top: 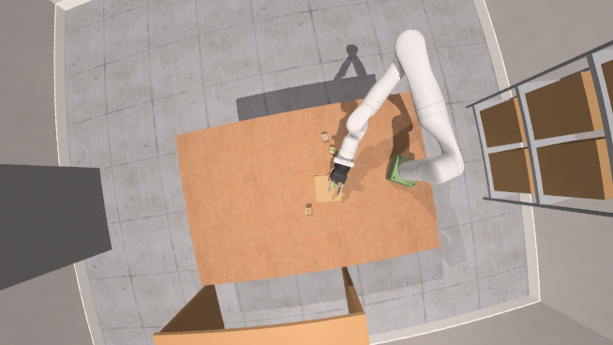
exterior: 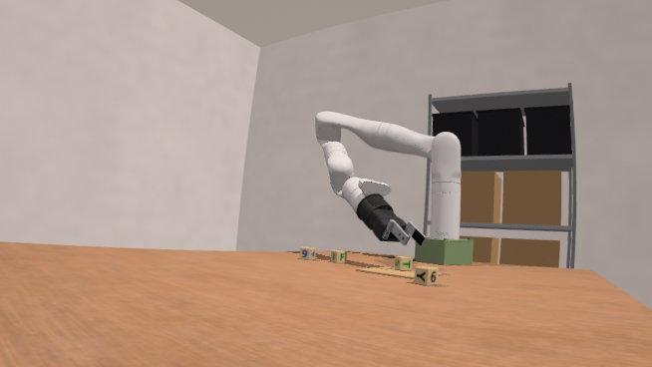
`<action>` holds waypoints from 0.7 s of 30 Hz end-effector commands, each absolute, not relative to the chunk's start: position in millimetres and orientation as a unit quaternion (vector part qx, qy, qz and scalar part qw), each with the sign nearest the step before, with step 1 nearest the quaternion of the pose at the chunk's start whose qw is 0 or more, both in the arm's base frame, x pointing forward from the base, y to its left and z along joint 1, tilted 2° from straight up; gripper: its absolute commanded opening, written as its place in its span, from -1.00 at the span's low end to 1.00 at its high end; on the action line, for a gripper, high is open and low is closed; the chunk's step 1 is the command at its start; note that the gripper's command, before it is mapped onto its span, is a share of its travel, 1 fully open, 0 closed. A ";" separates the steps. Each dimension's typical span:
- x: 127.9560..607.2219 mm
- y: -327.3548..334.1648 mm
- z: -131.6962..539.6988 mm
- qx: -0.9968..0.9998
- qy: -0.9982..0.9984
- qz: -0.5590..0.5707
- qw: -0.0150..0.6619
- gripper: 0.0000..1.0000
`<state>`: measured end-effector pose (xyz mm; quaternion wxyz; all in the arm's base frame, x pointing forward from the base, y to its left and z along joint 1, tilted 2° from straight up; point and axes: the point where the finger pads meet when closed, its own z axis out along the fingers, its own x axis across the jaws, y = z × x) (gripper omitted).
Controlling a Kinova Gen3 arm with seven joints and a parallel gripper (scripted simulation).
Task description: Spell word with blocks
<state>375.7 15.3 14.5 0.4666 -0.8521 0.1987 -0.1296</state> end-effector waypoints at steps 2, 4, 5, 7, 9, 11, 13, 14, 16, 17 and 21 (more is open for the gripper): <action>375.8 14.9 15.2 -0.854 0.198 -0.130 0.464 0.74; 375.8 14.9 15.4 -0.856 0.199 -0.129 0.460 0.74; 375.8 14.8 15.5 -0.857 0.199 -0.128 0.458 0.74; 375.7 14.7 15.9 -0.860 0.200 -0.127 0.451 0.74; 375.7 14.5 16.5 -0.865 0.201 -0.125 0.442 0.74; 375.6 14.2 17.3 -0.871 0.203 -0.124 0.431 0.74; 375.5 13.9 17.8 -0.874 0.204 -0.123 0.424 0.74; 375.5 13.9 17.8 -0.874 0.204 -0.123 0.424 0.74; 375.4 13.3 19.1 -0.881 0.206 -0.122 0.408 0.74; 375.3 13.2 19.7 -0.885 0.207 -0.120 0.400 0.74; 375.8 13.7 23.0 -0.901 0.212 -0.112 0.361 0.74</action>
